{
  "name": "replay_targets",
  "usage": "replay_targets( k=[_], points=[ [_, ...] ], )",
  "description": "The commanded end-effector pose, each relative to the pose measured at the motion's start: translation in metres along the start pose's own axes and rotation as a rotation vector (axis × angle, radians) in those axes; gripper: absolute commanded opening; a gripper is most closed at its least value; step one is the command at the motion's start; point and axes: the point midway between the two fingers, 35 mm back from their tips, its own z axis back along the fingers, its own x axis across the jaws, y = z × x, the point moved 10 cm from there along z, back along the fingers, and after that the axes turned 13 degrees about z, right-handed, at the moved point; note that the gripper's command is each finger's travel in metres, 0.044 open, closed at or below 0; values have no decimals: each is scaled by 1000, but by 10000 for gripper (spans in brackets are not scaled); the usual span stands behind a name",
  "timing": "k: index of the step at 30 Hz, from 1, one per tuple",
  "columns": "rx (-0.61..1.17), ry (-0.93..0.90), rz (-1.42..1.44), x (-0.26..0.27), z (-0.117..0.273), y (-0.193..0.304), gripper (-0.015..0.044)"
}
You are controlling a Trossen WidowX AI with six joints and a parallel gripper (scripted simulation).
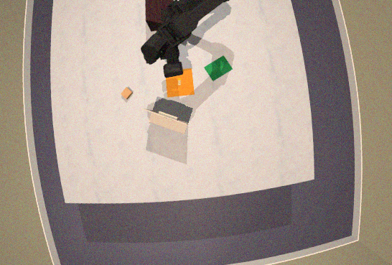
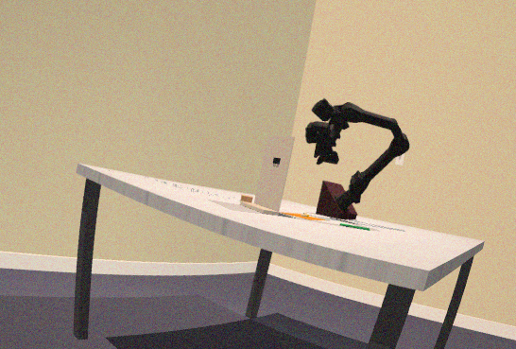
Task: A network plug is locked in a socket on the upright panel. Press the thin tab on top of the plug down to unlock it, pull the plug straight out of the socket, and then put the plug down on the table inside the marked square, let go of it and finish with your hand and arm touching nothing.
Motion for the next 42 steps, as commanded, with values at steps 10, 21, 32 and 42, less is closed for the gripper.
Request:
replay_targets(
  k=[10, 21, 32, 42],
  points=[
    [7, -12, 4, 15, 29, -1, 156],
    [7, -12, 4, 15, 29, -1, 440],
    [7, -12, 4, 15, 29, -1, 440],
    [7, -12, 4, 15, 29, -1, 440]
  ],
)
